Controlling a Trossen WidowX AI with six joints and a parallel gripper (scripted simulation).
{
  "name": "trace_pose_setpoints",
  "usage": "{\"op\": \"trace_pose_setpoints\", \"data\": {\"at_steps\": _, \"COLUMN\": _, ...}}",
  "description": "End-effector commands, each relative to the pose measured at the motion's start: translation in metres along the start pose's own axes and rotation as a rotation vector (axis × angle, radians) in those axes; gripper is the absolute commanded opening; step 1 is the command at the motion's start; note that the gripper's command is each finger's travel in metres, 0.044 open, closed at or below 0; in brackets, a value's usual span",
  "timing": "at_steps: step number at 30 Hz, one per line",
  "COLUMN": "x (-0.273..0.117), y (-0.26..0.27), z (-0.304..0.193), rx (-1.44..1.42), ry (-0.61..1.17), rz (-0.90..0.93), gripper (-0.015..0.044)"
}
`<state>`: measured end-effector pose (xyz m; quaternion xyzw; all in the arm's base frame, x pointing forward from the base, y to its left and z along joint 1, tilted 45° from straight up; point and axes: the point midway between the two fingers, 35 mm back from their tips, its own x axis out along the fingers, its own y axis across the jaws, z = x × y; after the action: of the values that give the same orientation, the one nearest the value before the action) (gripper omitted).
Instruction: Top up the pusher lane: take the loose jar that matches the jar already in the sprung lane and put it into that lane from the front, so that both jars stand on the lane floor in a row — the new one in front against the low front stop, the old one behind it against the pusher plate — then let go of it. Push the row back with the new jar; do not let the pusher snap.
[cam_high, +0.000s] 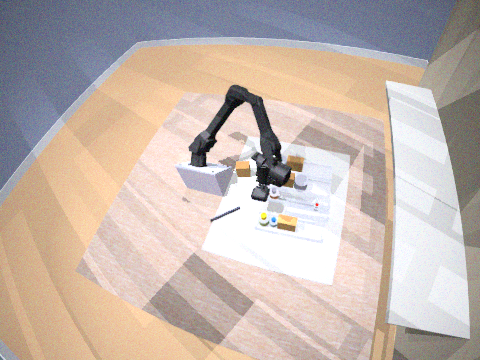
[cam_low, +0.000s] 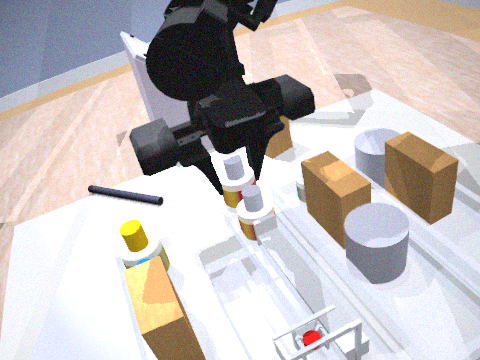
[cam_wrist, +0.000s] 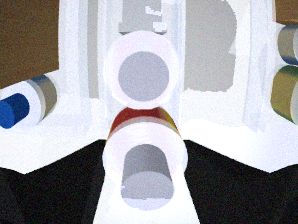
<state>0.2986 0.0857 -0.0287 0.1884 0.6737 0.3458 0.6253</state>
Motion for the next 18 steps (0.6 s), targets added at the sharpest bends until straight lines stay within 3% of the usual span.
{"op": "trace_pose_setpoints", "data": {"at_steps": 1, "x": -0.0027, "y": 0.0016, "z": 0.0091, "rx": -0.01, "ry": -0.021, "rz": 0.004, "gripper": 0.0}}
{"op": "trace_pose_setpoints", "data": {"at_steps": 18, "x": -0.0041, "y": 0.0025, "z": 0.0154, "rx": -0.011, "ry": -0.021, "rz": 0.004, "gripper": 0.0}}
